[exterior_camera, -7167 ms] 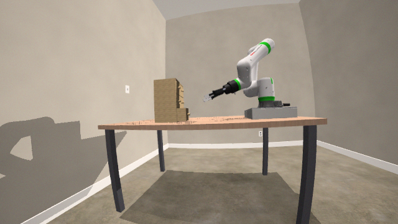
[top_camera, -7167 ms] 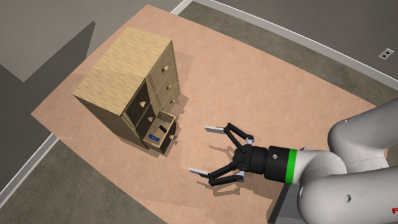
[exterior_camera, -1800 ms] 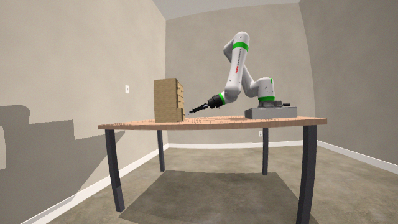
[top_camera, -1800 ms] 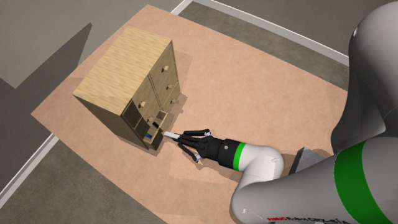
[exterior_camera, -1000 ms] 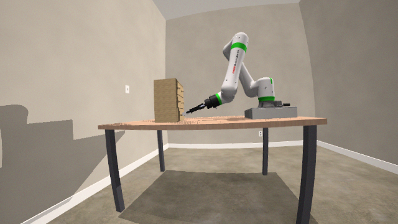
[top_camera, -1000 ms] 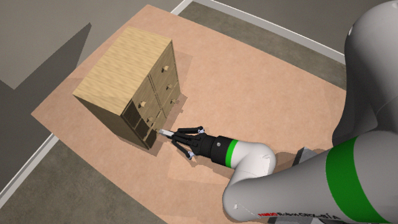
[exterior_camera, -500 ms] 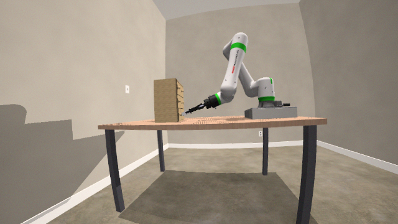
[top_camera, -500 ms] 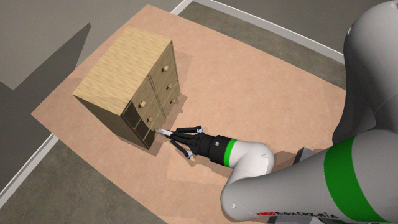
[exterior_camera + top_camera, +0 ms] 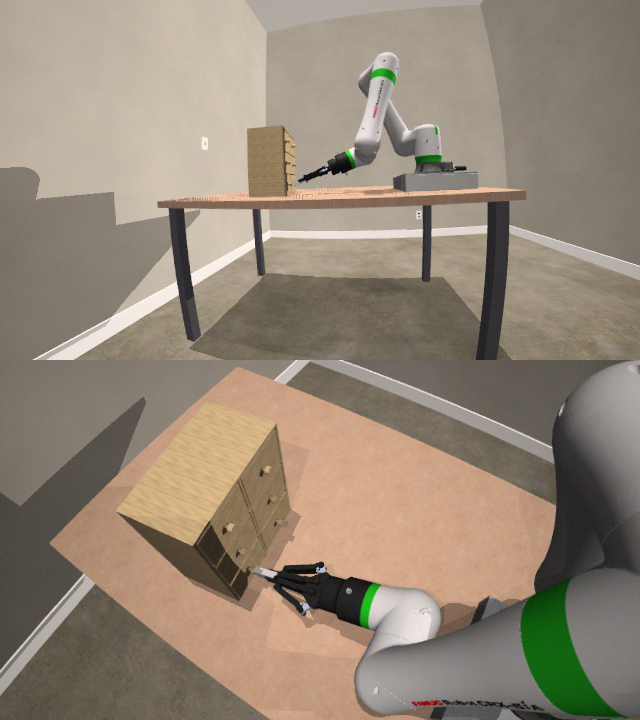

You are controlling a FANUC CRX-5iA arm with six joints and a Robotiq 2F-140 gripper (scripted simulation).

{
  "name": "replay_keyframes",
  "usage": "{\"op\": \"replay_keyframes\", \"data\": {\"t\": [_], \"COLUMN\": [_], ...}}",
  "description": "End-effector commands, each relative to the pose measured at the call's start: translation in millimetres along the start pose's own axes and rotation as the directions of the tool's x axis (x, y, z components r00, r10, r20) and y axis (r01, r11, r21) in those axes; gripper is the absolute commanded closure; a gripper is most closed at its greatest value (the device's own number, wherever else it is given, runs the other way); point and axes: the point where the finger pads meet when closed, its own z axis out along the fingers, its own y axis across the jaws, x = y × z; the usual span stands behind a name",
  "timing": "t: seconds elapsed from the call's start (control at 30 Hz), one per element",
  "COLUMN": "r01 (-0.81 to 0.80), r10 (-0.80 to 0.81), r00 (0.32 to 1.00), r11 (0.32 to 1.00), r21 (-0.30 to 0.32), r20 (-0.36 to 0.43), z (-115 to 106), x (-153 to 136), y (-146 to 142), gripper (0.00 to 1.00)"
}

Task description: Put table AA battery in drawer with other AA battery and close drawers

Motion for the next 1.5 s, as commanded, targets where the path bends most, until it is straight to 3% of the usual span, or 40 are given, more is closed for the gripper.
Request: {"op": "replay_keyframes", "data": {"t": [0.0,1.3,1.47], "r01": [0.000,0.000,0.000], "r10": [0.000,0.000,0.000], "r00": [1.000,1.000,1.000], "r11": [1.000,1.000,1.000], "r21": [0.000,0.000,0.000], "r20": [0.000,0.000,0.000], "z": [0.2,0.1,-9.5], "x": [0.1,0.0,-3.5], "y": [-0.1,-0.1,-0.1], "gripper": [1.00,1.00,1.00]}}
